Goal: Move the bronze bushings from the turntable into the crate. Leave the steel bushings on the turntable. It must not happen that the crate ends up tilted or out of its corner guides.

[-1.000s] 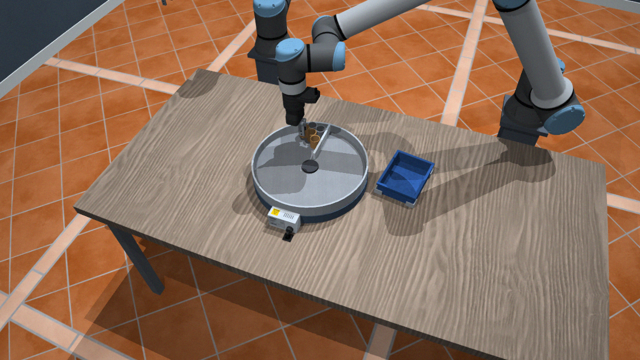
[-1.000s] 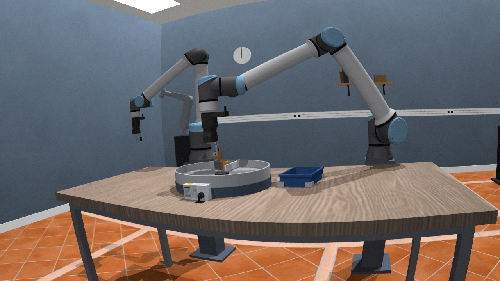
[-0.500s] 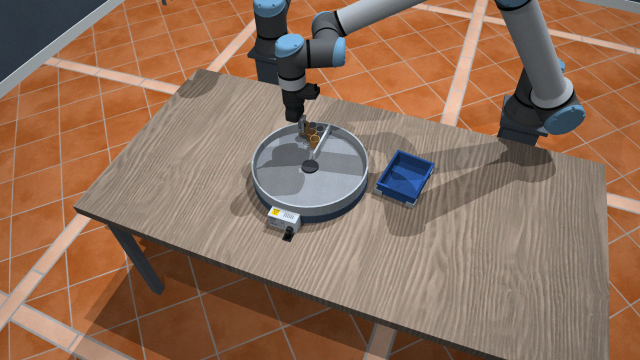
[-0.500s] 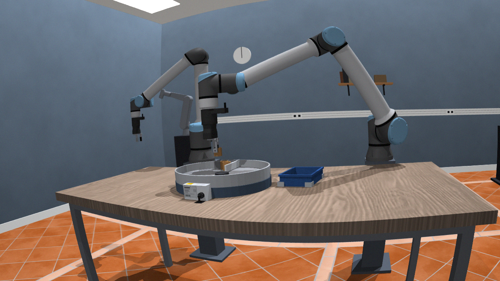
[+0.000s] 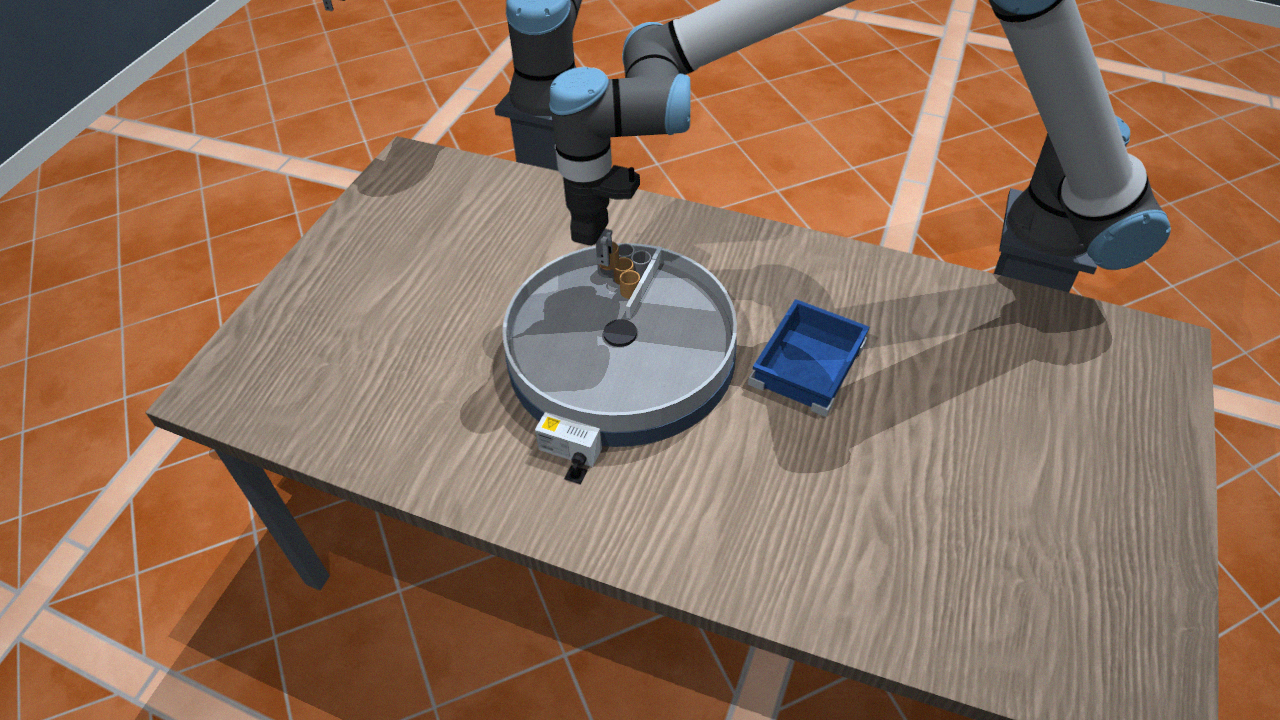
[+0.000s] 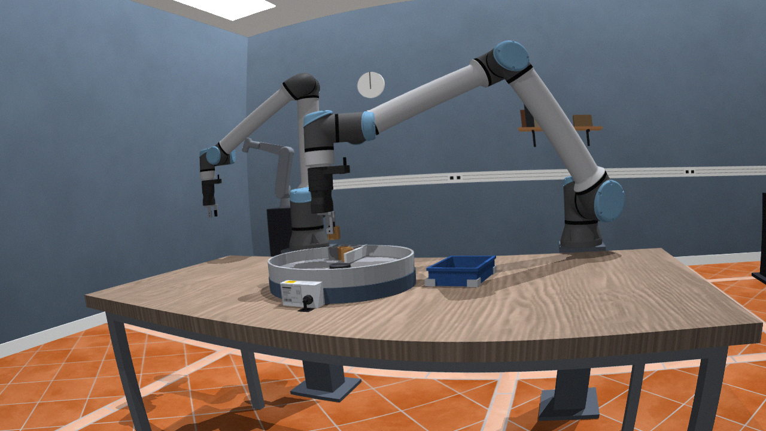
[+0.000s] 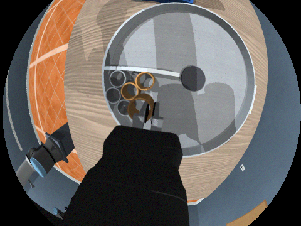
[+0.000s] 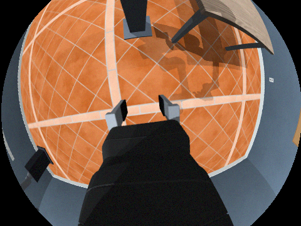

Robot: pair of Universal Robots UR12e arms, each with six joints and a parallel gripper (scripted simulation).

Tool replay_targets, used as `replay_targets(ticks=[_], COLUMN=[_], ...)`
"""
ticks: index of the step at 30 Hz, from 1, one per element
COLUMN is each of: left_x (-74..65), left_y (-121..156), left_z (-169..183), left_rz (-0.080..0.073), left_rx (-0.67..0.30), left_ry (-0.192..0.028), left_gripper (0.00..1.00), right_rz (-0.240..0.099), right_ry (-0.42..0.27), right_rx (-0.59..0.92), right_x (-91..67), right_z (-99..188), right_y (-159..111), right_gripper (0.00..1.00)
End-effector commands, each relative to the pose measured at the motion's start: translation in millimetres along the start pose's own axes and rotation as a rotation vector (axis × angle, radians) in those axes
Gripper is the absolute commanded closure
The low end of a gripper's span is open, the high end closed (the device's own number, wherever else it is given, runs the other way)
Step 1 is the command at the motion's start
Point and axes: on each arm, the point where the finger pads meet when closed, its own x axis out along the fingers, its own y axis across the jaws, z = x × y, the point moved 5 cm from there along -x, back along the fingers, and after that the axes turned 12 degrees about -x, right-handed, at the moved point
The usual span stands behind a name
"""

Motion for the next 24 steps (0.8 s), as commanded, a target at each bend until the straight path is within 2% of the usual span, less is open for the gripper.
replay_targets(ticks=[1,24], left_x=[-1.9,-1.8], left_y=[0.1,2.1], left_z=[0.6,-8.2], left_rz=[0.001,0.001], left_rx=[0.0,0.0], left_ry=[-0.003,-0.003], left_gripper=[1.0,1.0], right_rz=[0.0,0.0], right_ry=[-0.002,-0.002], right_rx=[0.0,0.0], right_x=[-0.9,-0.9], right_z=[0.6,0.6], right_y=[0.0,0.0], right_gripper=[0.0,0.0])
